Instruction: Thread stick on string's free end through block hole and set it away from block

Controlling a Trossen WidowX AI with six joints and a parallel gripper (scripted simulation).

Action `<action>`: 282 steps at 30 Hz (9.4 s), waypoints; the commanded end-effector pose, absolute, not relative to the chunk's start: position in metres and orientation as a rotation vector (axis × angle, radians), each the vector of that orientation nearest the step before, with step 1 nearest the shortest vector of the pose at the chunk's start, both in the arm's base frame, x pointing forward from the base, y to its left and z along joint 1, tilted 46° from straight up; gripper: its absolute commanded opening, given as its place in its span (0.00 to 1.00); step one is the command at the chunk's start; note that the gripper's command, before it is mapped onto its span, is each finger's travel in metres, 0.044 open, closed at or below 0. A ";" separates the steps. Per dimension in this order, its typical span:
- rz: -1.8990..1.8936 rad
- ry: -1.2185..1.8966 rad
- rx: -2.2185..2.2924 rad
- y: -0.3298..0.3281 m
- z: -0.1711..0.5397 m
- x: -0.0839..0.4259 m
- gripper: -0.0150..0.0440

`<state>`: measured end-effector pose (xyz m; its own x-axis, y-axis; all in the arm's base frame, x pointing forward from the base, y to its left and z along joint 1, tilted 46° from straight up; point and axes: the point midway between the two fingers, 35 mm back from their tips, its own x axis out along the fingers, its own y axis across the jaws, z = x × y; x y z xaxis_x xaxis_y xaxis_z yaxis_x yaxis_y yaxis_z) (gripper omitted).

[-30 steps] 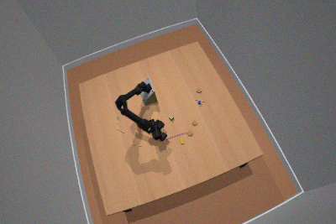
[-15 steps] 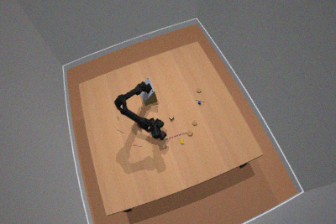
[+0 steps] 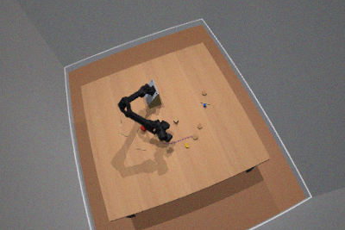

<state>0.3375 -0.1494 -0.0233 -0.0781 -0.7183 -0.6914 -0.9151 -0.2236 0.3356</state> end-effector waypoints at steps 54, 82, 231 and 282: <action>1.191 1.792 -1.948 -0.099 -0.073 0.304 0.25; 1.189 1.794 -1.952 -0.081 -0.090 0.292 0.25; -1.394 0.922 0.315 0.000 -0.131 0.262 0.46; -1.370 0.860 0.210 -0.021 -0.153 0.255 0.25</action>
<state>0.2557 -0.0201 -0.1518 -0.0474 -0.7599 -0.6483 0.9116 0.2324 -0.3391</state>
